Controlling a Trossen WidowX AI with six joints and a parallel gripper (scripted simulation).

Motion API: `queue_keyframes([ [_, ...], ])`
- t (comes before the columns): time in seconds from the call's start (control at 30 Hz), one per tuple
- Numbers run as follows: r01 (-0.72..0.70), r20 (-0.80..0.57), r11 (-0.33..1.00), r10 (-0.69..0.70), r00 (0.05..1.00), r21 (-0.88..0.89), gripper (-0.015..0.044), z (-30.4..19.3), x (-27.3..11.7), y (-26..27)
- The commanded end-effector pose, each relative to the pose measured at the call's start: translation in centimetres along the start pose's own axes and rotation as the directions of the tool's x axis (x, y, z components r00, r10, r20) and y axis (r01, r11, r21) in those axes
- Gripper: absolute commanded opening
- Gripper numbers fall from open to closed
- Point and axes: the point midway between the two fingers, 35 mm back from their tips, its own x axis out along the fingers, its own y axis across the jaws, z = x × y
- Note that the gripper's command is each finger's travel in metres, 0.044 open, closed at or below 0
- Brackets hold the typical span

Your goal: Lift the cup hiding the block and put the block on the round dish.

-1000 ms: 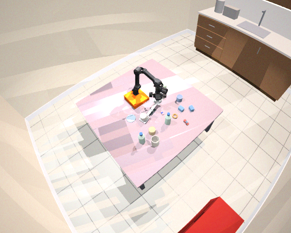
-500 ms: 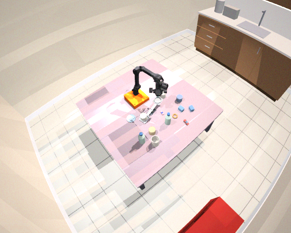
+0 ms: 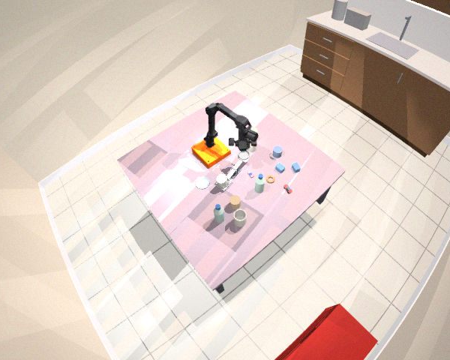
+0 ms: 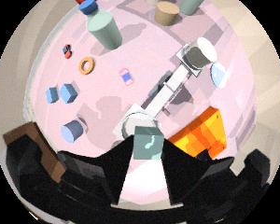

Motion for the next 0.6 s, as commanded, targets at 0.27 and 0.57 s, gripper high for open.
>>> queue_keyframes([
  [0.27, 0.014, 0.031, 1.000, -0.014, 0.999, 0.015, 0.0000, 7.8, 2.1, -5.2],
  [0.57, 0.026, 0.025, 1.000, -0.026, 0.999, 0.012, 0.0000, 12.4, 4.1, -10.9],
])
